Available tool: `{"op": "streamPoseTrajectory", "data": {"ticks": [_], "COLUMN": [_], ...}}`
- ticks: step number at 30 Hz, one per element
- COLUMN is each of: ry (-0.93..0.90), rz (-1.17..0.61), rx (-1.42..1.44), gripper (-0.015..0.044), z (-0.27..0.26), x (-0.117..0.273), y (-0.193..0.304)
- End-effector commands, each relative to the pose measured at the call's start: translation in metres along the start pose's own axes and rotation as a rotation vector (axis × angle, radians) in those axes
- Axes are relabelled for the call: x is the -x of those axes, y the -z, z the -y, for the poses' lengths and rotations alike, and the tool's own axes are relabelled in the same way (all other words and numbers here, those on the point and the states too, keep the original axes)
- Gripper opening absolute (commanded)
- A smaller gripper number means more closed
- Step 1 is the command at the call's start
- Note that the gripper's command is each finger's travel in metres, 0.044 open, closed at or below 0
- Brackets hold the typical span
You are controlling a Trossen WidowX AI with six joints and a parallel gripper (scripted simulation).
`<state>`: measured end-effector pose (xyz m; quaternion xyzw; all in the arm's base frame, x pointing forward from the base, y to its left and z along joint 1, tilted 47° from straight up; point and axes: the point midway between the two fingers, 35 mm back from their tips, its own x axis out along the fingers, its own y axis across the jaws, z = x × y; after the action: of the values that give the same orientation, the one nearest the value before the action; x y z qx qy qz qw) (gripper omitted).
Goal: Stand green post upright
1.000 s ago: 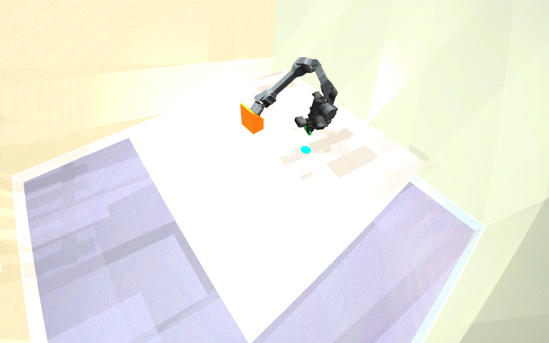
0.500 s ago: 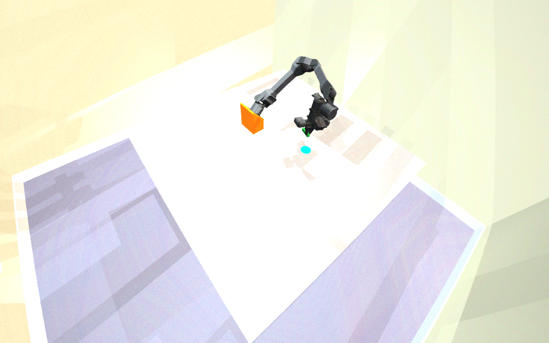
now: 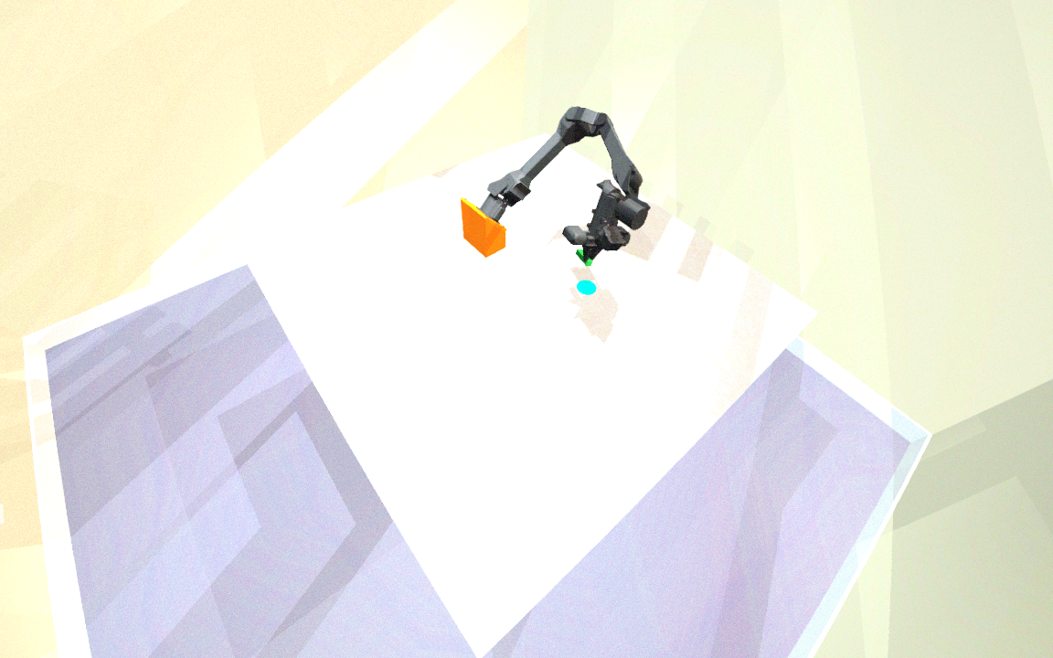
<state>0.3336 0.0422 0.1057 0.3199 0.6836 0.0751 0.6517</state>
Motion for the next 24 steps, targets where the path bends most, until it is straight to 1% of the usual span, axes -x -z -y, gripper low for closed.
{"op": "streamPoseTrajectory", "data": {"ticks": [1, 24], "ry": [0.024, 0.115], "rz": [0.023, 0.136], "rx": [0.001, 0.022], "gripper": [0.0023, 0.0023], "z": [0.002, 0.005], "x": [-0.002, -0.012], "y": [0.0, -0.001]}}
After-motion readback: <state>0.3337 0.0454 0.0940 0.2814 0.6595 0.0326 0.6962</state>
